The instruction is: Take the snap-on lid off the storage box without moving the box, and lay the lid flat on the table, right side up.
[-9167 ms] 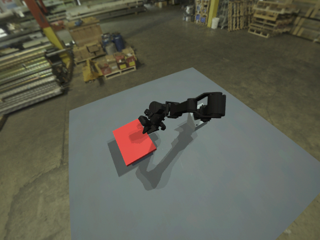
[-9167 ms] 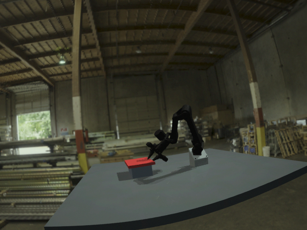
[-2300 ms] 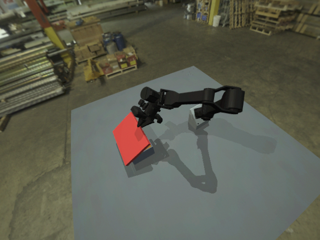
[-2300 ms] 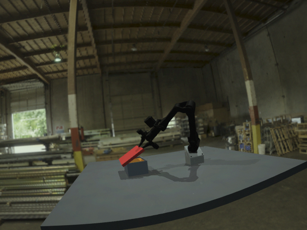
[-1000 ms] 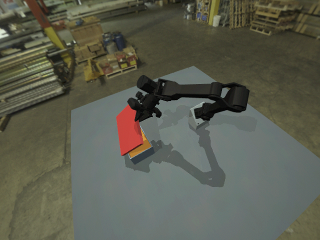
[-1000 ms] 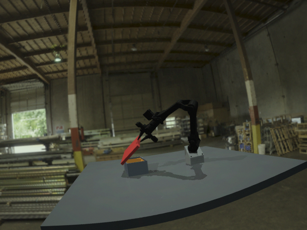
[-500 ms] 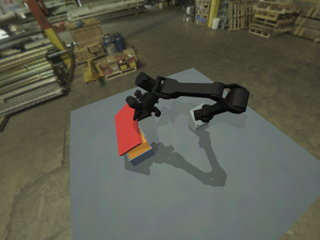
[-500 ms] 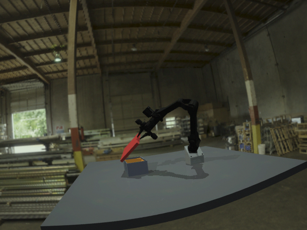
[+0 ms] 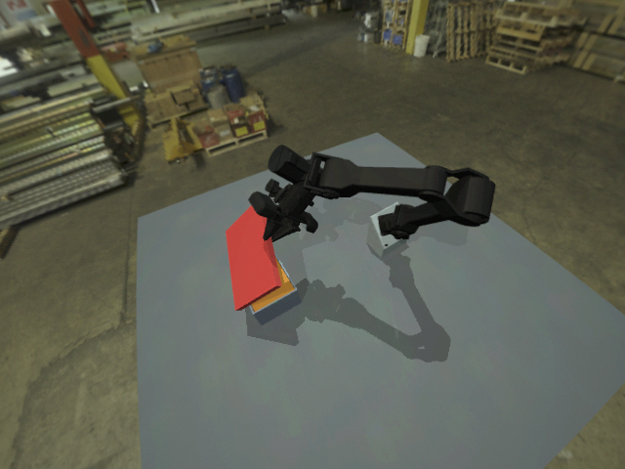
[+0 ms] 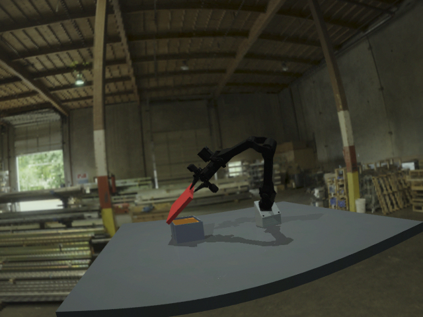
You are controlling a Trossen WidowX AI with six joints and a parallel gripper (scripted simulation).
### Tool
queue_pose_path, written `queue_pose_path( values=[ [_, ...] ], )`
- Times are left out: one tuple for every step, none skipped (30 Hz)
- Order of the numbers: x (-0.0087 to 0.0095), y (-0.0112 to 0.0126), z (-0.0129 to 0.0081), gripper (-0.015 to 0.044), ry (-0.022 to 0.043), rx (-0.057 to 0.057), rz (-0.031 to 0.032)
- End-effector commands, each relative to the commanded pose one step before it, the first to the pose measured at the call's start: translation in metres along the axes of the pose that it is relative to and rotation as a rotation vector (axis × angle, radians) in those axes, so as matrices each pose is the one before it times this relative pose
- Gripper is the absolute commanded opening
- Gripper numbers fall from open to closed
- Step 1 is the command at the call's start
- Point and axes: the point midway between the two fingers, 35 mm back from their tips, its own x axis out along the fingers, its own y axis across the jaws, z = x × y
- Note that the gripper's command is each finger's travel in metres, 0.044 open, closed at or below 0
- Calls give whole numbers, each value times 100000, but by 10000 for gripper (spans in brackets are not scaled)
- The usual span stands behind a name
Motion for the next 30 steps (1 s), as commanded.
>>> queue_pose_path(
  values=[
    [-128,176,-903,0,-650,-685,720],
    [-3,-4,-200,0,6,12,-3],
    [-3,-4,-200,0,6,12,-3],
    [-3,-4,-200,0,6,11,-3],
    [-3,-4,-200,0,6,11,-3],
    [-3,-4,-200,0,6,11,-3],
    [-3,-4,-200,0,6,11,-3],
    [-3,-4,-200,0,6,11,-3],
    [-3,-4,-200,0,6,11,-3],
    [-3,-4,-200,0,6,11,-3],
    [-3,-4,-200,0,6,11,-3],
    [-3,-4,-200,0,6,11,-3],
    [-3,-4,-200,0,6,11,-3],
    [-3,-4,-200,0,6,11,-3],
    [-3,-4,-200,0,6,11,-3],
    [-3,-4,-200,0,6,11,-3],
    [-3,-4,-200,0,6,11,-3],
    [-3,-4,-200,0,6,11,-3],
    [-3,-4,-200,0,6,11,-3],
    [-3,-4,-200,0,6,11,-3],
    [-3,-4,-200,0,6,11,-3],
    [-3,-4,-200,0,6,10,-3],
    [-3,-4,-200,0,6,10,-3],
    [-3,-4,-200,0,6,10,-3],
    [-3,-4,-200,0,5,10,-2],
    [-3,-4,-200,0,5,10,-2],
    [-3,-4,-200,0,5,10,-2],
    [-4,-4,-200,0,5,10,-2],
    [-4,-4,-200,0,5,10,-2],
    [-4,-4,-200,0,5,10,-2]
  ],
)
